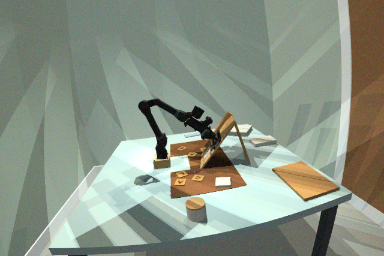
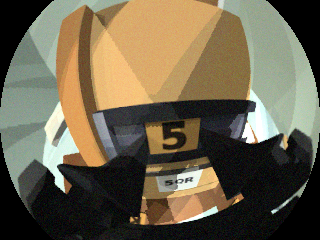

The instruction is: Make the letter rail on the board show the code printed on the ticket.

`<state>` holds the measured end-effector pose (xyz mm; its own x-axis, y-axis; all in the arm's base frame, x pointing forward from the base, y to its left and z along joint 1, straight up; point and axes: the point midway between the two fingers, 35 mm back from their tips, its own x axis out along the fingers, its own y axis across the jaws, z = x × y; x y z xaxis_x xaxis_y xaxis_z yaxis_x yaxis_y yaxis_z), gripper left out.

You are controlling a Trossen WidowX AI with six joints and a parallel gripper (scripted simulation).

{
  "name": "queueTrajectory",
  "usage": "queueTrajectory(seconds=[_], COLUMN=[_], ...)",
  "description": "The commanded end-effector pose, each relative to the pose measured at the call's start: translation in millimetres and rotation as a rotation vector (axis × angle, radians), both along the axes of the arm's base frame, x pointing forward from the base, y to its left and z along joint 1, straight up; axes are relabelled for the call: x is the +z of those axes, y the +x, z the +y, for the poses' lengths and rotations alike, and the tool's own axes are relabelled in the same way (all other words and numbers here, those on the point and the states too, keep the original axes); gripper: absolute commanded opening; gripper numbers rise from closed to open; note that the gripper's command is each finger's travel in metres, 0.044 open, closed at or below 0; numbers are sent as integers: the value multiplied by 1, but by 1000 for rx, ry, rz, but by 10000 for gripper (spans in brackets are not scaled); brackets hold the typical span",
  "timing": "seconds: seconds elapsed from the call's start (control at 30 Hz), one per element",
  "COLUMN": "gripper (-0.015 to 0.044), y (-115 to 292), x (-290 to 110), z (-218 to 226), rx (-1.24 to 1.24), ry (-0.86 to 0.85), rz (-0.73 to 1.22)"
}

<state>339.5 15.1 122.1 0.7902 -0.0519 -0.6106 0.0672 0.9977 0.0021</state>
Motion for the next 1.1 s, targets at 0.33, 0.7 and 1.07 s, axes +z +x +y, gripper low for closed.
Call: queueTrajectory(seconds=[0.33,0.7,1.07], gripper=[0,0,0], y=[0,1,1], x=[0,0,0], z=[8,14,21], rx=[-3,-3,-3], ry=[3,3,4], rz=[0,0,0])
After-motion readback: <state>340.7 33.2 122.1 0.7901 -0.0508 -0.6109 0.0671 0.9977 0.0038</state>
